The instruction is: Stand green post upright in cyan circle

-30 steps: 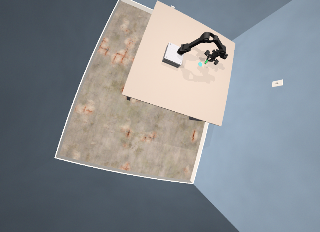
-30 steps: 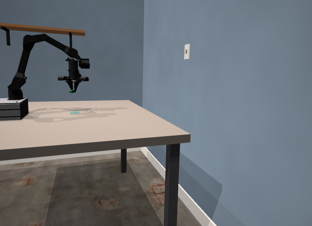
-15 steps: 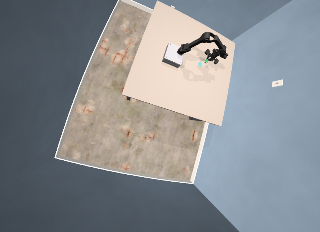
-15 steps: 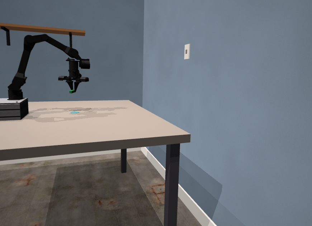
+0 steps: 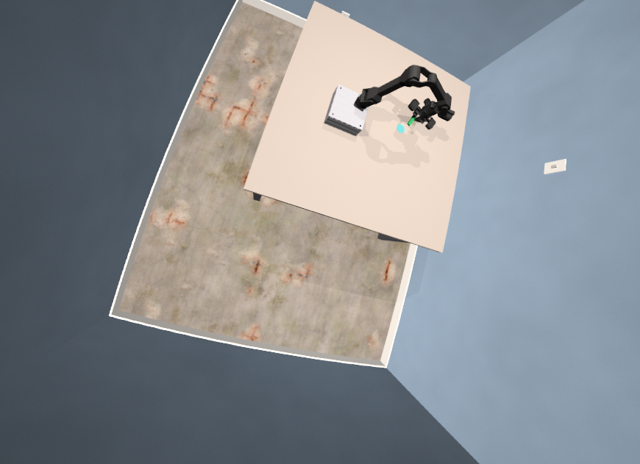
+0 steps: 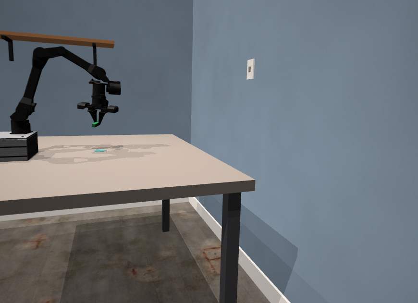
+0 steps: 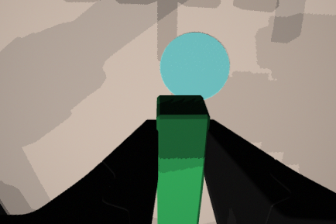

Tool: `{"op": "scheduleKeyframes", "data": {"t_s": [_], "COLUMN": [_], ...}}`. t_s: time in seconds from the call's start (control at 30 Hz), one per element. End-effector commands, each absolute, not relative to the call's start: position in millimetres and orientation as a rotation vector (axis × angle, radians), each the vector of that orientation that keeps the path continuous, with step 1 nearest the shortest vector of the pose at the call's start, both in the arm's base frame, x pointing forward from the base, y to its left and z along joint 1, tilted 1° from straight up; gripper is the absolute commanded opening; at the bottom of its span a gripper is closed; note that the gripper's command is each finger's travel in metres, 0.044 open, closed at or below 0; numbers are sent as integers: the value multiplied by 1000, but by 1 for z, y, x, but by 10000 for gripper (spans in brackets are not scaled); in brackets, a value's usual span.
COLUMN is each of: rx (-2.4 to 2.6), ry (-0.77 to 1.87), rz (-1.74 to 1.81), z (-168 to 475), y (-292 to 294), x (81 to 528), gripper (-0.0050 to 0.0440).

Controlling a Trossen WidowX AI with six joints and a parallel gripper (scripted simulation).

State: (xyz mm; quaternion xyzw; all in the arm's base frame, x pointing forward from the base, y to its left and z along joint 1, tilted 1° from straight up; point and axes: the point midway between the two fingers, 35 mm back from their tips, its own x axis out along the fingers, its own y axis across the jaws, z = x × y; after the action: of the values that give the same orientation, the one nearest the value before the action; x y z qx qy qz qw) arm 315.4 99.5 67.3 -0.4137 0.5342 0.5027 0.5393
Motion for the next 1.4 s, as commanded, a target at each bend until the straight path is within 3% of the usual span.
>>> {"op": "scheduleKeyframes", "data": {"t_s": [0.0,1.37], "rx": [-955,-735], "ry": [1269,1117], "rz": [1241,1486], "z": [61,45], "y": [99,101], "x": [311,297], "gripper": [22,22]}}
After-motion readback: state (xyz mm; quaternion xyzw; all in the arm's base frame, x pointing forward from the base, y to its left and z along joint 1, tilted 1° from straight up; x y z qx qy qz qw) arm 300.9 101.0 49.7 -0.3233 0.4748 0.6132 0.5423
